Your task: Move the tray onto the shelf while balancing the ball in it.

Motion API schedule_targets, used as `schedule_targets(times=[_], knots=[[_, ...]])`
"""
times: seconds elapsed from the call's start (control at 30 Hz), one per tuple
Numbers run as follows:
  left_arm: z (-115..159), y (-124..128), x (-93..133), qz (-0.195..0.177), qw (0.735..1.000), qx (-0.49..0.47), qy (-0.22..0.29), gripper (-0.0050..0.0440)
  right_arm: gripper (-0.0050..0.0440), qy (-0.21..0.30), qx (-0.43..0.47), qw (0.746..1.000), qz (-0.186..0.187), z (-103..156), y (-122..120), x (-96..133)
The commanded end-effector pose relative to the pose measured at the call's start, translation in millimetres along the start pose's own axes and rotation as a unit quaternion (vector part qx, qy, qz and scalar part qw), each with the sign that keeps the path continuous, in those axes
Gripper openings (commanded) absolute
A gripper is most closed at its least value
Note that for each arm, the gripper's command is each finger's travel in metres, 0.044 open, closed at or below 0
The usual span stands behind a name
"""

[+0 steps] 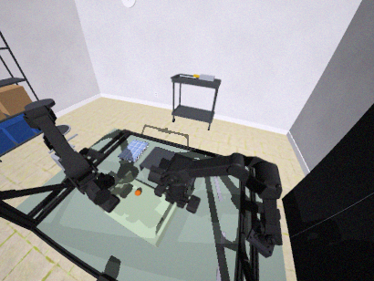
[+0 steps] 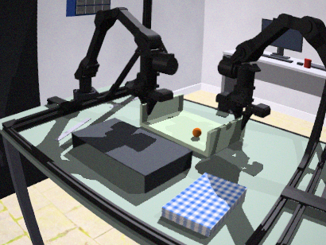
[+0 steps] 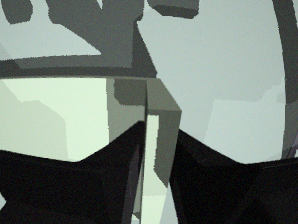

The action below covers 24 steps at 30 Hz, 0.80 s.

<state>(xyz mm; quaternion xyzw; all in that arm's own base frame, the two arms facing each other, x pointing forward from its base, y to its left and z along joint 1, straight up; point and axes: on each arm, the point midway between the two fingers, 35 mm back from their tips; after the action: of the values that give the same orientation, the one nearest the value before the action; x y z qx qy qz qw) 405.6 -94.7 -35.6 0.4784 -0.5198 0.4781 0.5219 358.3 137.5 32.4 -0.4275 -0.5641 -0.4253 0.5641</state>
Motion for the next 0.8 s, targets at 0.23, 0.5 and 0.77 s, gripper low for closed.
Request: schedule_targets(times=[0.23,0.5,0.77], knots=[[-0.1,0.0,11.3,0.001,1.000,0.000,-0.001,0.0020,0.0020,0.001,0.000,1.000,-0.001,0.0,-0.2,11.0],[-0.1,0.0,11.8,0.001,1.000,0.000,-0.001,0.0020,0.0020,0.001,0.000,1.000,-0.001,0.0,-0.2,11.5],[-0.1,0.0,16.2,0.001,1.000,0.000,-0.001,0.0020,0.0020,0.001,0.000,1.000,-0.001,0.0,-0.2,15.9]])
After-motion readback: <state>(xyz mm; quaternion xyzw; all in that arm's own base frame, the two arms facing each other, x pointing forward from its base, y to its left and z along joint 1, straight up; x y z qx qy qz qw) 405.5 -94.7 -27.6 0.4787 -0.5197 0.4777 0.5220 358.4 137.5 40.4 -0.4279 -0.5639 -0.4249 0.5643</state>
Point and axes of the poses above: on each arm, the point midway between the two fingers, 35 mm back from their tips, its own x axis back along the fingers, its own y axis across the jaws, z = x × y, and after that the axes turned 1 degree about -x, right-handed
